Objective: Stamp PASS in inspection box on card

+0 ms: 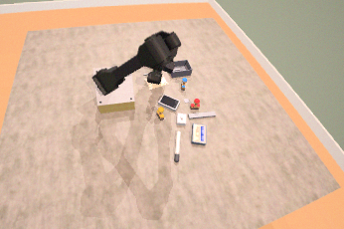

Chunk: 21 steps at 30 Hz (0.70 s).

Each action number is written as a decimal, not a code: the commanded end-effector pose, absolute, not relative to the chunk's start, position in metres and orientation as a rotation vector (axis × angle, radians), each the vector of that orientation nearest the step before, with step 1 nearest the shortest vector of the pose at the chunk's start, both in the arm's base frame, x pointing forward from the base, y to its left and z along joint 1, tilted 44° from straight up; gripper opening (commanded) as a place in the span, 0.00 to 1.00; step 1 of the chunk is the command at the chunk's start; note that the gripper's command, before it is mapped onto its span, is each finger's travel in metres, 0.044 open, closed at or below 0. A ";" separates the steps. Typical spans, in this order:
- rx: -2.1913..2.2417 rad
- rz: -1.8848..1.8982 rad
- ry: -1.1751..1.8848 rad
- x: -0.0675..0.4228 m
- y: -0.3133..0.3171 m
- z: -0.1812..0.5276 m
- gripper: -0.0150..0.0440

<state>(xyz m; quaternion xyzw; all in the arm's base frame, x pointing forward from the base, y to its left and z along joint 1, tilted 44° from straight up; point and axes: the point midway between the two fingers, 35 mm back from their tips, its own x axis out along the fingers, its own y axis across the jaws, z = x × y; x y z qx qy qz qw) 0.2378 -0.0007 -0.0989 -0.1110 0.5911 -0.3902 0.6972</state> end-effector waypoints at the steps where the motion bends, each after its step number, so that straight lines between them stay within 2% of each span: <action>1: -0.261 -0.872 1.321 0.235 -0.005 -0.101 0.25; 21: -0.265 -0.870 1.322 0.235 -0.008 -0.103 0.25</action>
